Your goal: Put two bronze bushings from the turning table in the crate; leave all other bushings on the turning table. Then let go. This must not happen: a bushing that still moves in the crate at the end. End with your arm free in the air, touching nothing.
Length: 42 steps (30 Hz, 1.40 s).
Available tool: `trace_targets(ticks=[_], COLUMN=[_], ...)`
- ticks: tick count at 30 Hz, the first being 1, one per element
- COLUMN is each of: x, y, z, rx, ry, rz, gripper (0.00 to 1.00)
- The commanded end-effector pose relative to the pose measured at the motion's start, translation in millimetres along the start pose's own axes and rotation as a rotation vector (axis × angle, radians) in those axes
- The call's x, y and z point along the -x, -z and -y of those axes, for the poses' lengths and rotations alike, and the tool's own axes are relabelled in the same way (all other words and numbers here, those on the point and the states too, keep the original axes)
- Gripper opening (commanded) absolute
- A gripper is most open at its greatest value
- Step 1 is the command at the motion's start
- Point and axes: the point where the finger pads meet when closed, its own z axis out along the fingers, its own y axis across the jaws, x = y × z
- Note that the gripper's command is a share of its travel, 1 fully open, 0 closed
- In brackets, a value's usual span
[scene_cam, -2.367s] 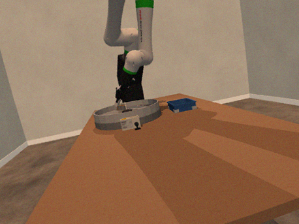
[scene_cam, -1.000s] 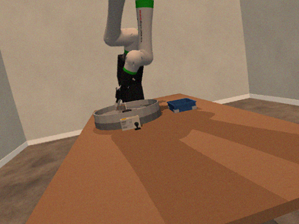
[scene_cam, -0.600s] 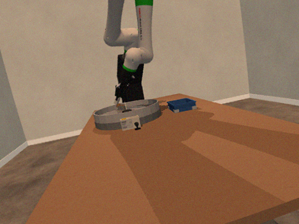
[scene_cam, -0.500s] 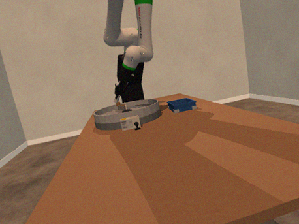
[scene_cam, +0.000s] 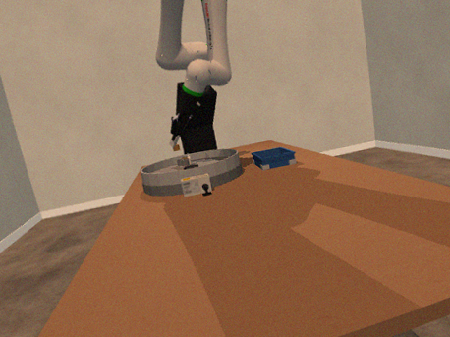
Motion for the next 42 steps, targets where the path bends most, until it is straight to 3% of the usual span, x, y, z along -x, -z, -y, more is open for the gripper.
trace_targets(ticks=[1,42], x=[-0.1,4.6], y=[0.2,4.2], z=[0.1,-2.8], rx=[0.000,0.000], ry=[0.000,0.000], rz=[0.000,0.000], gripper=[0.00,0.00])
